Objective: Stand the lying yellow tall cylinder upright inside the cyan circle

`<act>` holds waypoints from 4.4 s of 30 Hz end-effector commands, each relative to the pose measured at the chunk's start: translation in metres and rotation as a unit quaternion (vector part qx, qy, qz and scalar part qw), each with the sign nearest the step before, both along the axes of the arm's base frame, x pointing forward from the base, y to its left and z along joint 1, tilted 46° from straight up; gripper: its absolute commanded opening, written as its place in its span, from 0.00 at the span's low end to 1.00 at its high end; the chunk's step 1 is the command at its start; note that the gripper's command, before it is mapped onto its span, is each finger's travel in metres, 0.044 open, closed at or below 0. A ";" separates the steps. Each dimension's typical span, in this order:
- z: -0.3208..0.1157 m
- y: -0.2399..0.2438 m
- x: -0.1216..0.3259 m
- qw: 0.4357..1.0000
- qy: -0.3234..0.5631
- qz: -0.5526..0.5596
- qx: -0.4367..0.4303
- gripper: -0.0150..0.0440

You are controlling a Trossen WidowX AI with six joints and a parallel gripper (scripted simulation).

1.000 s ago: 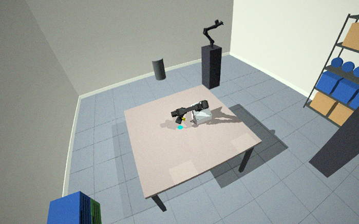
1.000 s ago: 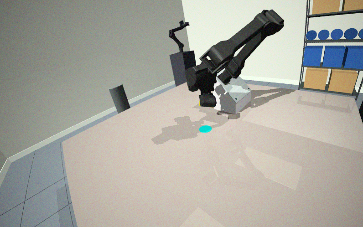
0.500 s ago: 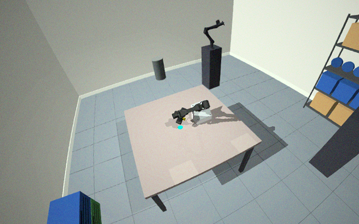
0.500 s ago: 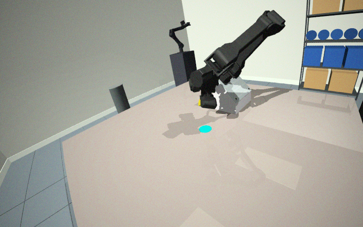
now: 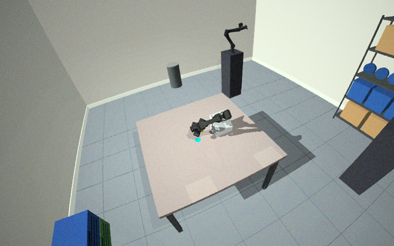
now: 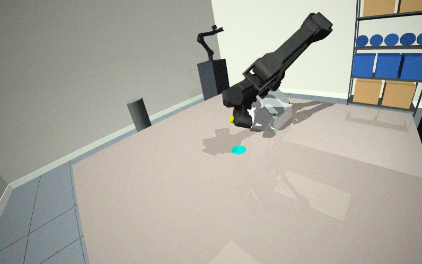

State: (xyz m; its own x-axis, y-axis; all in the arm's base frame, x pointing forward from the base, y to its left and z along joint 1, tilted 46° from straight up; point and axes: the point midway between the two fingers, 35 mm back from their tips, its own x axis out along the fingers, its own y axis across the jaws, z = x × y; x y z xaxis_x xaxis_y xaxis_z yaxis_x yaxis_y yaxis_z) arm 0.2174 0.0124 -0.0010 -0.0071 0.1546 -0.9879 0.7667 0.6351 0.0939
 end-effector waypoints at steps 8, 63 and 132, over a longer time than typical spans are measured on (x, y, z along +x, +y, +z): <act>-0.001 -0.001 -0.001 0.999 -0.013 -0.009 -0.036 0.43; 0.005 -0.001 0.003 0.974 -0.126 -0.066 -0.174 0.43; 0.035 0.005 0.008 0.895 -0.337 -0.178 -0.232 0.43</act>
State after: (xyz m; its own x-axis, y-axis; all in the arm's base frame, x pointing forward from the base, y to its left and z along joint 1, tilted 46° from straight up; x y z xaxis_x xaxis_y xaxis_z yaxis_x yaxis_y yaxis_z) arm 0.2260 0.0181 0.0322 0.5685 -0.3906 -0.7241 0.8019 0.4597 0.3816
